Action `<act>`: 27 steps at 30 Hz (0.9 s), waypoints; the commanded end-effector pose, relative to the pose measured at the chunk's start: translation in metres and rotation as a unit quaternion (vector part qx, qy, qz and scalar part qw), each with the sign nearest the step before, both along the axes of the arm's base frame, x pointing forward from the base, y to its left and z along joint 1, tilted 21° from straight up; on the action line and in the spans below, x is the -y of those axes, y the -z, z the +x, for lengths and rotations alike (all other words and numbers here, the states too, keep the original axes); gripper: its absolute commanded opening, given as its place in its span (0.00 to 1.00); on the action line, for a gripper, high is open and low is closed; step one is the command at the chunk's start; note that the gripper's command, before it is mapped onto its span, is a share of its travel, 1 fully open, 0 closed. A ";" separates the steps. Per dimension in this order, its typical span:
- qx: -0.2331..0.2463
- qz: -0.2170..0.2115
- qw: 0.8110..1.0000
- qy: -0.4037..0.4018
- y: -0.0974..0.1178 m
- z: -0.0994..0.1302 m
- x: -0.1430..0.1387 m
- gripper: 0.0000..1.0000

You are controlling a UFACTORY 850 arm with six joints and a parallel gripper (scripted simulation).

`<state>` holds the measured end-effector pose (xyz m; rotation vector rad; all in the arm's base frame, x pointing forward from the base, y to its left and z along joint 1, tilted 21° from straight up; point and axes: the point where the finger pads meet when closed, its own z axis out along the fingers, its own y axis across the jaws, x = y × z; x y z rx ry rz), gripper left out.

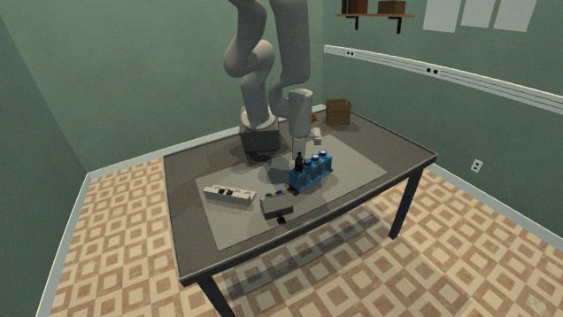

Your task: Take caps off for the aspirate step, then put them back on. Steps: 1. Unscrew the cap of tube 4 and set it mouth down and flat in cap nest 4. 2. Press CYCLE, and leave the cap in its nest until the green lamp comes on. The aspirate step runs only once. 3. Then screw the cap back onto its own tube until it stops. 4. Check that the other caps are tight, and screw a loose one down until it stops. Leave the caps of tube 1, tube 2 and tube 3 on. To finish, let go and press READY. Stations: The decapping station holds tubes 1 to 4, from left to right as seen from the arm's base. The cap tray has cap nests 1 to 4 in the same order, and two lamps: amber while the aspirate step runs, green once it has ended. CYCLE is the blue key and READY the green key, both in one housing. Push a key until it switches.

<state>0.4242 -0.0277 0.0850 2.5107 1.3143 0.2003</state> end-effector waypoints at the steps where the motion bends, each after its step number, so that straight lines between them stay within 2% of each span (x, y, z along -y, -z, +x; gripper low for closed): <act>1: 0.030 0.010 0.999 0.001 0.000 0.000 0.000 0.46; 2: 0.030 0.010 0.999 0.001 0.000 0.000 0.000 0.00; 16: 0.030 0.010 0.999 0.001 0.000 0.000 0.000 0.00; 21: 0.007 -0.026 0.993 -0.116 0.000 0.000 0.000 0.00; 27: -0.017 -0.061 0.971 -0.231 0.000 0.000 0.000 0.00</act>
